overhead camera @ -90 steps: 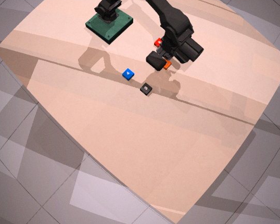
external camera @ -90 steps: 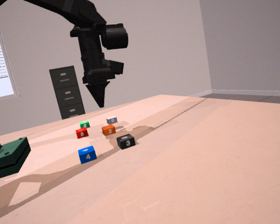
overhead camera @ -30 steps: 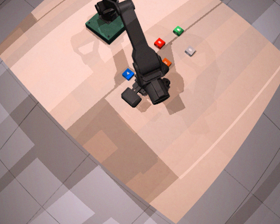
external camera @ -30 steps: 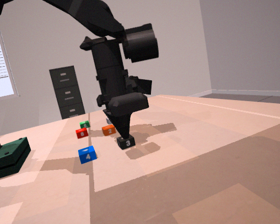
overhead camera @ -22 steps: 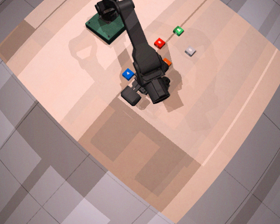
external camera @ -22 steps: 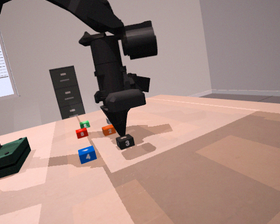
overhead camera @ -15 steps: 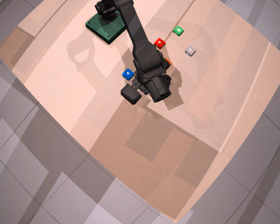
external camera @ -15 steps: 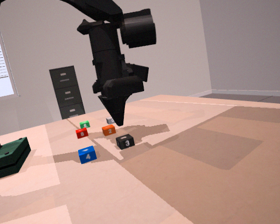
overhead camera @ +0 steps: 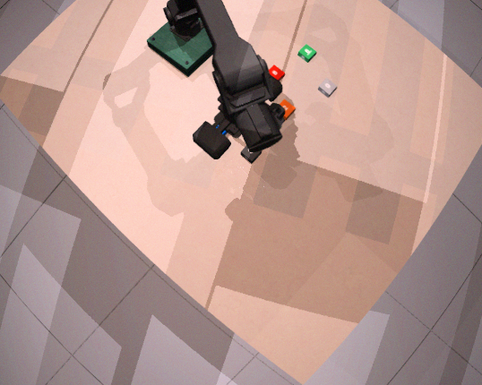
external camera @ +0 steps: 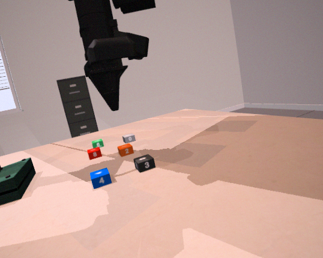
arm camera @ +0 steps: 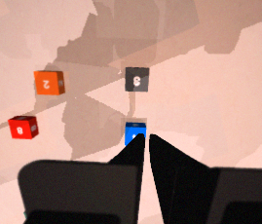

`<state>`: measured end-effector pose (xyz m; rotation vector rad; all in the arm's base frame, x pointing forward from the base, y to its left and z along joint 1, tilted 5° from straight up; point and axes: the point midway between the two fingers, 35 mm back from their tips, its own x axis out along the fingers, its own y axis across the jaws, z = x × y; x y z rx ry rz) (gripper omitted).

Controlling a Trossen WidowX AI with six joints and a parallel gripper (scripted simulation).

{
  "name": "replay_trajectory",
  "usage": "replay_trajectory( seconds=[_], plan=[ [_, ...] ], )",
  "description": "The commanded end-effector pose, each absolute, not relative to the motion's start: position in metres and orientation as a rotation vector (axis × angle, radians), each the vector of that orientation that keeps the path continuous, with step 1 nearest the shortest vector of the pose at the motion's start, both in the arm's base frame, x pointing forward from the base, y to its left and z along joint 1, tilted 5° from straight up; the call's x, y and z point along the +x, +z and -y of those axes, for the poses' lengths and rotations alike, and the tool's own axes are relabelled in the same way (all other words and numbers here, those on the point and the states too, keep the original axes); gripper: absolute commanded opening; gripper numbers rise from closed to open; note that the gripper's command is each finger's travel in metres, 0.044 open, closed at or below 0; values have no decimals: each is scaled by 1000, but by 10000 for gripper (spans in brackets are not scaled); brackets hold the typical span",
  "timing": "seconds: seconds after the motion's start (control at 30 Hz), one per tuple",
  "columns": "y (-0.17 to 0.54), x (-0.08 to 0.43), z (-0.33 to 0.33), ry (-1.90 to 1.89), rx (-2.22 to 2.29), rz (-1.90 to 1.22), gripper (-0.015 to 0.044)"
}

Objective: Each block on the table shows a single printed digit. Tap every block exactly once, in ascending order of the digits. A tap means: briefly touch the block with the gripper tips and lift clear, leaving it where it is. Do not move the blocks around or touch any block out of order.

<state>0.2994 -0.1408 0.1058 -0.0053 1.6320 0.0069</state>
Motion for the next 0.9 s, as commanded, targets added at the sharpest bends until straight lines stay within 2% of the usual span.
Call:
replay_trajectory(
  seconds=[0.0, 0.23, 0.43, 0.87],
  plan=[
    [110, 259, 141, 1, -10, -1631, 20],
    [107, 251, 141, 1, -10, -1631, 20],
    [31, 247, 141, 1, -10, -1632, 20],
    [18, 246, 141, 1, -10, -1632, 20]
  ],
)
